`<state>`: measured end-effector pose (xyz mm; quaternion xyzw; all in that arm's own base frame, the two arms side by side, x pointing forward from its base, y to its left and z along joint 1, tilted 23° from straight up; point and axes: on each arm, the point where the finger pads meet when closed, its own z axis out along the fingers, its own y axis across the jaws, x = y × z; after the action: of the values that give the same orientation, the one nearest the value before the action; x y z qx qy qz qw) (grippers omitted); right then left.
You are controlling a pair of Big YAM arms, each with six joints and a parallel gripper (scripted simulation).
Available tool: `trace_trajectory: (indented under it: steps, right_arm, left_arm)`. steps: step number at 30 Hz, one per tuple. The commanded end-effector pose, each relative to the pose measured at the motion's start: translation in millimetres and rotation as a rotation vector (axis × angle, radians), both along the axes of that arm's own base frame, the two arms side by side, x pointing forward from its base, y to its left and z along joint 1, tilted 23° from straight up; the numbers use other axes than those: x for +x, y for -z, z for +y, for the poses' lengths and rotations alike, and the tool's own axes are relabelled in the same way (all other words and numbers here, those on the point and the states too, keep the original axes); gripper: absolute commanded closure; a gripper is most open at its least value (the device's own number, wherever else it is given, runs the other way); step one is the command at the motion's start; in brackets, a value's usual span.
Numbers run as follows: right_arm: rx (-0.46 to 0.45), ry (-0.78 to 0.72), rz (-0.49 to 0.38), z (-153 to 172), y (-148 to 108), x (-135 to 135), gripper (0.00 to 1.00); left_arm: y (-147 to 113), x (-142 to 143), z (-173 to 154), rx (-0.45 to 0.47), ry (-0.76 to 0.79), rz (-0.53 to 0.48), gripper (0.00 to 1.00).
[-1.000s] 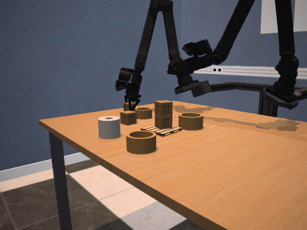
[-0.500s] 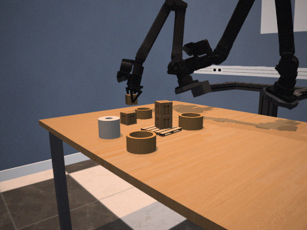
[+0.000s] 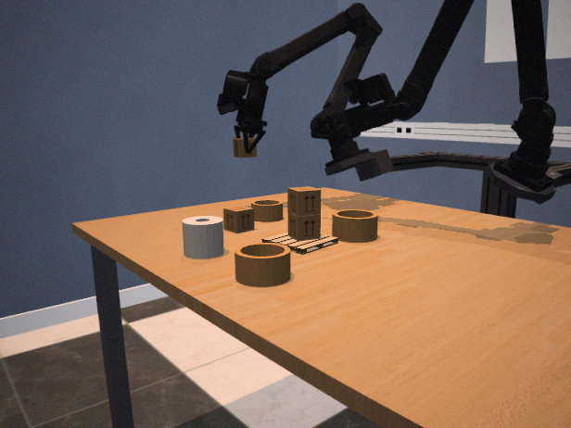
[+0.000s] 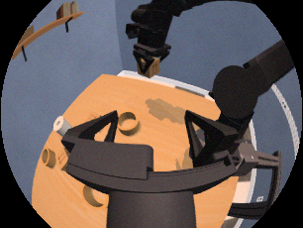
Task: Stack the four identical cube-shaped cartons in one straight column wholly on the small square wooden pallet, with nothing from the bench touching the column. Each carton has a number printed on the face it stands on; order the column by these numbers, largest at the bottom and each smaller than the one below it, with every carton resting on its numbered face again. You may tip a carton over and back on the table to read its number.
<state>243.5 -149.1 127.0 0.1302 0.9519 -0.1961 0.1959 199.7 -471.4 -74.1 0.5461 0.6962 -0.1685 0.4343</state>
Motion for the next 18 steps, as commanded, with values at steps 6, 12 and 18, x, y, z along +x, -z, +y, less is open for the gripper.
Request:
trace_trajectory:
  steps: [6,12,18]
  right_arm:
    - [0.012,0.047,-0.058,2,-33,19,0.5]
    - [0.072,0.107,-0.077,22,-27,38,0.5]
    - [0.16,0.175,-0.046,107,2,89,0.5]
  left_arm:
    - [-20,4,-14,-0.041,0.004,-0.018,0.0]
    - [-30,6,3,-0.018,-0.032,-0.004,0.0]
    - [-107,17,43,-0.023,-0.145,-0.042,0.0]
